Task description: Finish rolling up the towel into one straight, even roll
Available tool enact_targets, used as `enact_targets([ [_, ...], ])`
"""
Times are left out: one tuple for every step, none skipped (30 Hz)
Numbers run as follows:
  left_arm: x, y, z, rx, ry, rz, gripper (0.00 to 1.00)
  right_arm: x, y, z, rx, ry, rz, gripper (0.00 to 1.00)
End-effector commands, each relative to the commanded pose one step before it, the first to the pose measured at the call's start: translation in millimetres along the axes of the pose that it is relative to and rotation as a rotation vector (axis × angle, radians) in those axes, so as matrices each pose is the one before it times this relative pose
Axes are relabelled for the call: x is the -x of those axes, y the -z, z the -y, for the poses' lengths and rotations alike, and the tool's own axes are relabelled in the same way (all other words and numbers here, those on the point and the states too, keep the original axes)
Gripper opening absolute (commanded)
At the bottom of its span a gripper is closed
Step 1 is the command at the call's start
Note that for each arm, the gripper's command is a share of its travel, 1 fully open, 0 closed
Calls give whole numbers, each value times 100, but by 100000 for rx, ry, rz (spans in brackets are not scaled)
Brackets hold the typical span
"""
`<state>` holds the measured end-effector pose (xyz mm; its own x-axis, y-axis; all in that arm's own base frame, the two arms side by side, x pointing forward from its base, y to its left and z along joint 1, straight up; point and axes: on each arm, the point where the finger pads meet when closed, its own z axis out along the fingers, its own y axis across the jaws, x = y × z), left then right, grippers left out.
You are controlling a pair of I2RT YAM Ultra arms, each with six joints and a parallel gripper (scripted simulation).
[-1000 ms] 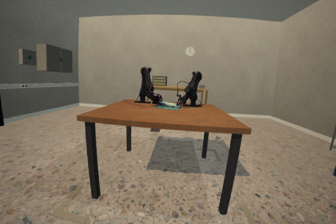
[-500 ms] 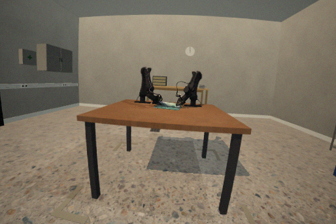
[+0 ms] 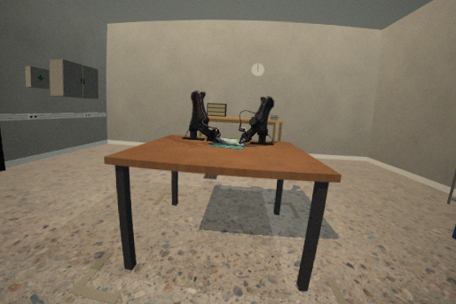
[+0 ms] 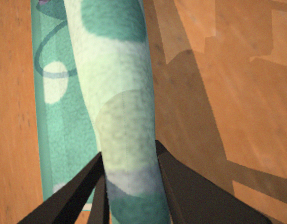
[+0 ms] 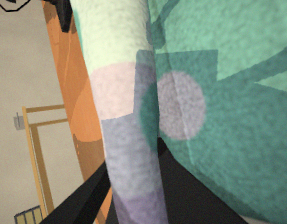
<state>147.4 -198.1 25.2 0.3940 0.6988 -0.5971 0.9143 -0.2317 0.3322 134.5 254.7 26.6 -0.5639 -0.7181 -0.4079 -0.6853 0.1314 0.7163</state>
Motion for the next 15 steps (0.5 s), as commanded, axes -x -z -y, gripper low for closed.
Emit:
enact_targets([
  [665,-63,-625,548,-975,1412,34,1024,317,295,227,2516,2422,28],
  [0,0,0,0,0,0,34,0,0,0,0,0,0,28],
  [0,0,0,0,0,0,33,0,0,0,0,0,0,28],
  [0,0,0,0,0,0,33,0,0,0,0,0,0,28],
  [0,0,0,0,0,0,33,0,0,0,0,0,0,28],
  [0,0,0,0,0,0,32,0,0,0,0,0,0,28],
  [0,0,0,0,0,0,32,0,0,0,0,0,0,28],
  [0,0,0,0,0,0,32,0,0,0,0,0,0,28],
  [0,0,0,0,0,0,32,0,0,0,0,0,0,28],
  [0,0,0,0,0,0,32,0,0,0,0,0,0,28],
  [0,0,0,0,0,0,31,0,0,0,0,0,0,28],
  [0,0,0,0,0,0,31,0,0,0,0,0,0,28],
  [0,0,0,0,0,0,31,0,0,0,0,0,0,28],
  [0,0,0,0,0,0,31,0,0,0,0,0,0,28],
  [0,0,0,0,0,0,30,0,0,0,0,0,0,28],
])
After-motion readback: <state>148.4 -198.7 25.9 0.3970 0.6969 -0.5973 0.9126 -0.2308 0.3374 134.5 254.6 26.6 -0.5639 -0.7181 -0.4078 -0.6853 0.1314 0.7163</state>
